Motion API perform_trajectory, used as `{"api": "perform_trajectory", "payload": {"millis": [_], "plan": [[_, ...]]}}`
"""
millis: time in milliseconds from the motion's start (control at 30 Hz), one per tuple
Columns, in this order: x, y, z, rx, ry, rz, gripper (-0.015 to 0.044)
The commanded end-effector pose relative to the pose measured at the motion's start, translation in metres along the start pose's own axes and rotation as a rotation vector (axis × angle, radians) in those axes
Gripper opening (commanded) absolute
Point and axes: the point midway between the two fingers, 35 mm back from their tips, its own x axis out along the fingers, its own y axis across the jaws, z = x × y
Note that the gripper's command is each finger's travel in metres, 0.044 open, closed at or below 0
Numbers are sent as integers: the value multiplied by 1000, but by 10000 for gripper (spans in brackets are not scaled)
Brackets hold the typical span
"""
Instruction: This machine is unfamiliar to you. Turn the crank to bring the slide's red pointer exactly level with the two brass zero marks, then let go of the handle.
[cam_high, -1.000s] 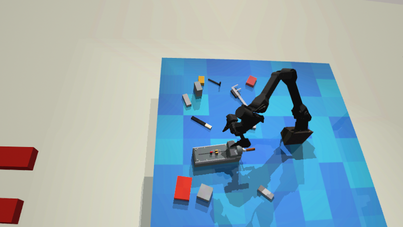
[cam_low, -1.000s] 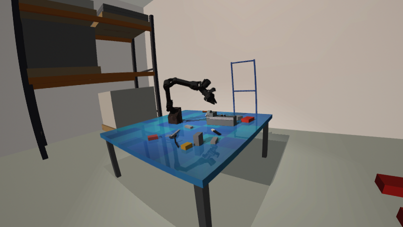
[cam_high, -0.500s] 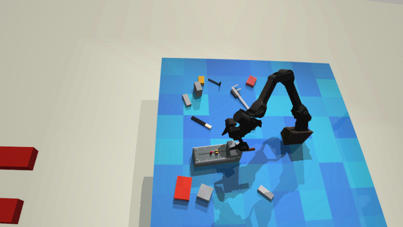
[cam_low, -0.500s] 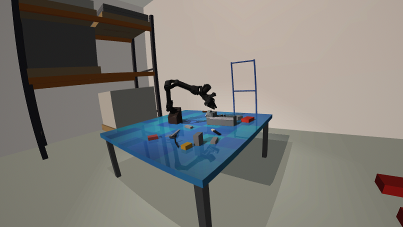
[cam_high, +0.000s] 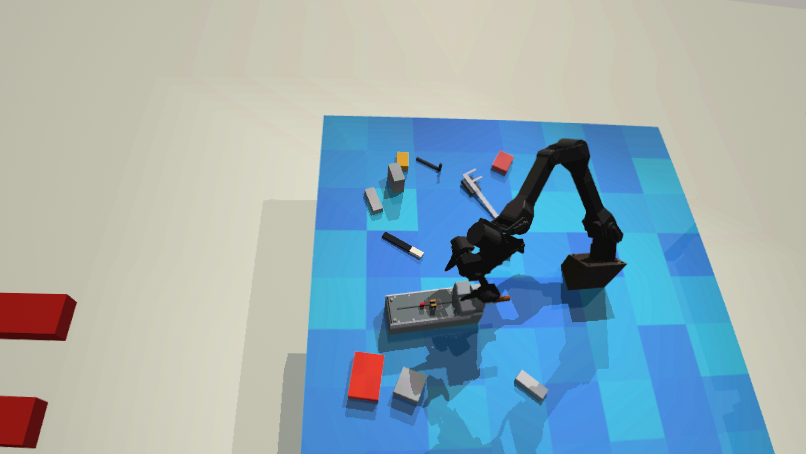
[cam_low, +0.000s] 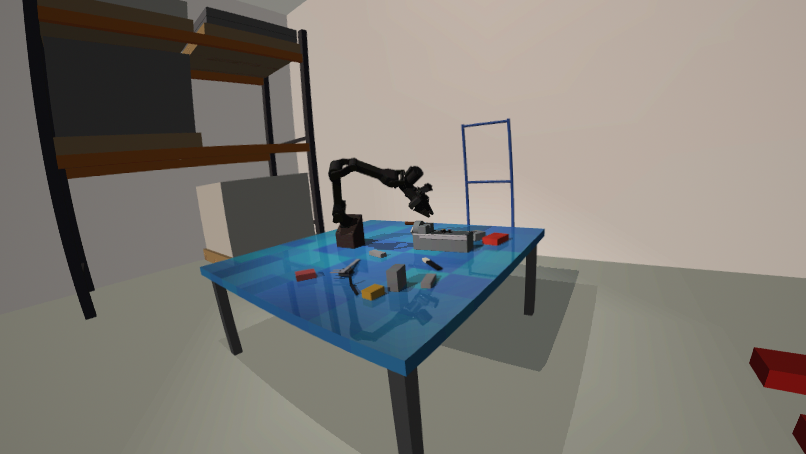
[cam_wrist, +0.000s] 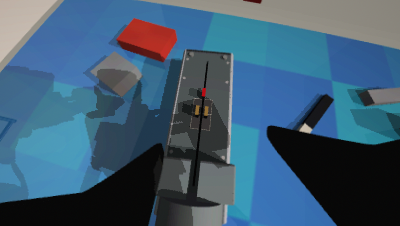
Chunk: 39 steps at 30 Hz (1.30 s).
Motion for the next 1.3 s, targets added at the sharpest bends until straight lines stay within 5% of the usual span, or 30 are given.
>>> {"api": "perform_trajectory", "payload": {"millis": [0,833,1267], "plan": [[-24,-4,20,13,-13,-6,440],[-96,72,-55,214,-110,-128,440],[-79,75,-71,221,-115,-131,440]]}}
